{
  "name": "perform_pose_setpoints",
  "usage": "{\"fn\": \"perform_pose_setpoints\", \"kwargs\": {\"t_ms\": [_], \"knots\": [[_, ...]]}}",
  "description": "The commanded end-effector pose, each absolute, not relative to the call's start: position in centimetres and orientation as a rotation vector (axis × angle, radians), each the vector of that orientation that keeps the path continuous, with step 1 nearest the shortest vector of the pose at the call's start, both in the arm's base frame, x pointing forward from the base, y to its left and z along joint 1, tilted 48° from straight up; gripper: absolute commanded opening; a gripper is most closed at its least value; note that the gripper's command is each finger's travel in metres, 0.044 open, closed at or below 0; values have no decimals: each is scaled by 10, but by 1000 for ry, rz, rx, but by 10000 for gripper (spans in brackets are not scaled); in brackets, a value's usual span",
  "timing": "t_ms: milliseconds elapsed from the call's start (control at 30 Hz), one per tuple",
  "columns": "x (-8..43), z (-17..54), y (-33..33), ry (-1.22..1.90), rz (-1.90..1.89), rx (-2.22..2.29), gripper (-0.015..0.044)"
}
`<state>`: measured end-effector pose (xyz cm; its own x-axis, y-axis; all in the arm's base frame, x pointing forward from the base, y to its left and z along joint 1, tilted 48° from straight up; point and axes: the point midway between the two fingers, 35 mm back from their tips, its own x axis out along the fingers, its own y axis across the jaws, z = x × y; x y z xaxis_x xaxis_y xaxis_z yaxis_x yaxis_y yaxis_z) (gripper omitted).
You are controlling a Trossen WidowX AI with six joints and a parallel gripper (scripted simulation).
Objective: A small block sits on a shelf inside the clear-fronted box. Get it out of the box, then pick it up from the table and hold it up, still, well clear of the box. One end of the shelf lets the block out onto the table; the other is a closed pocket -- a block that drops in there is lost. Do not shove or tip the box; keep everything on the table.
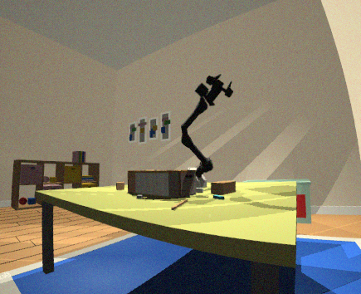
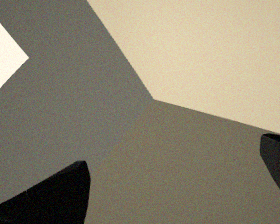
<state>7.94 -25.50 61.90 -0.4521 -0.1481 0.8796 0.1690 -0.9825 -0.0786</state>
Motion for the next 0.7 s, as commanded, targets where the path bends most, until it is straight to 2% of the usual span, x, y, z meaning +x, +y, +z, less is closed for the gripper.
{"fn": "perform_pose_setpoints", "kwargs": {"t_ms": [0,333,500,667], "knots": [[32,634,-218,53,-2741,-1570,400],[-52,650,-94,355,-3329,-1566,400],[-67,645,-18,552,-3665,-1457,400],[-58,632,59,751,-4011,-1229,400]]}}
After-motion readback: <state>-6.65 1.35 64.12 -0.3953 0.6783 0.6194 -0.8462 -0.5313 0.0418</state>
